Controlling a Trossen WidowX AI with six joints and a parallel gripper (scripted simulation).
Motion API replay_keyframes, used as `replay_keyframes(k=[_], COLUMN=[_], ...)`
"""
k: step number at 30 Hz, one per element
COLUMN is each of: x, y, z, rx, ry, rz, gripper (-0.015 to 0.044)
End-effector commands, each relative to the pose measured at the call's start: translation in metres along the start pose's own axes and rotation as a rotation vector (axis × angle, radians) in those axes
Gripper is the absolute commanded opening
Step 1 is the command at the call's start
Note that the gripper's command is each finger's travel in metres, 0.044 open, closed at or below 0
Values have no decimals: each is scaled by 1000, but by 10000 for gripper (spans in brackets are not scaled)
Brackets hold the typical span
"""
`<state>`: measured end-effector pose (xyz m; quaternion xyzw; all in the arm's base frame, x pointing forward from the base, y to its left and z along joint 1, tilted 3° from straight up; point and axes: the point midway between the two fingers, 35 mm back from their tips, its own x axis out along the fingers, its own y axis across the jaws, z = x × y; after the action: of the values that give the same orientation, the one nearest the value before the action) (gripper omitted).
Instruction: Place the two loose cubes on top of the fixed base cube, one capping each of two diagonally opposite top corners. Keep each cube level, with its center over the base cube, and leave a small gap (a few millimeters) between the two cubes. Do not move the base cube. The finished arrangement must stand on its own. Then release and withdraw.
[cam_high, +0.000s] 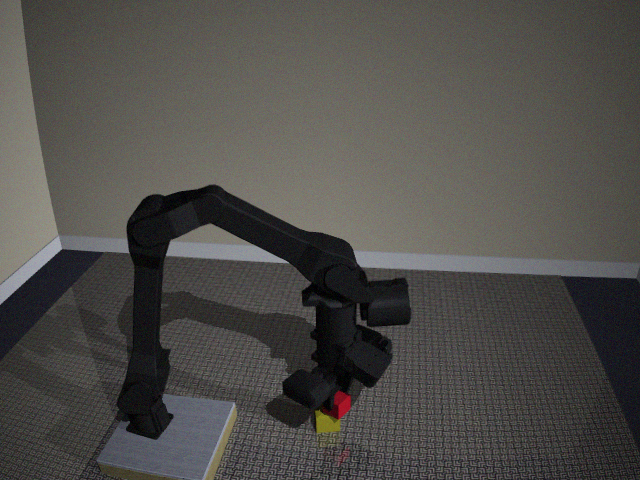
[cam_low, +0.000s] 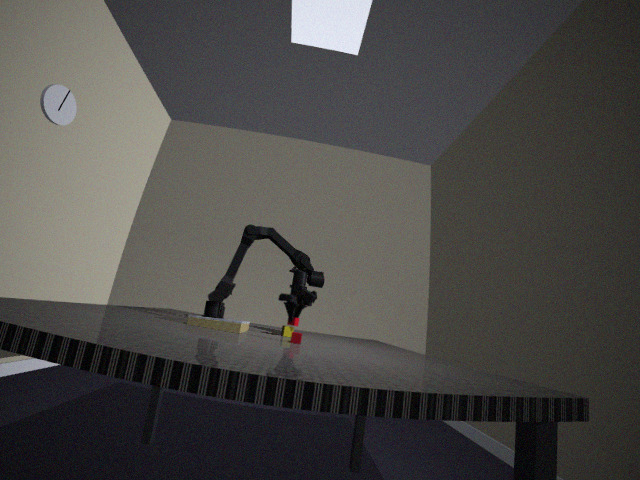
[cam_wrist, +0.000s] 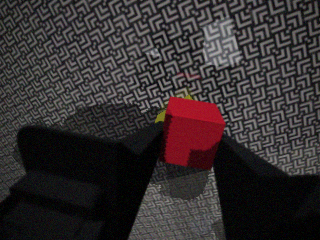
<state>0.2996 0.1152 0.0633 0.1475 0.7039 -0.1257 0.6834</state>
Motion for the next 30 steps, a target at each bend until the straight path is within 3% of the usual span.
replay_keyframes(k=[1,24,28,30], x=[4,5,5,5], y=[0,0,0,0], z=[-1,-1,-1,-1], rx=[-5,-3,-3,-3], ry=[4,4,4,4], rz=[1,1,1,1], gripper=[105,105,205,205])
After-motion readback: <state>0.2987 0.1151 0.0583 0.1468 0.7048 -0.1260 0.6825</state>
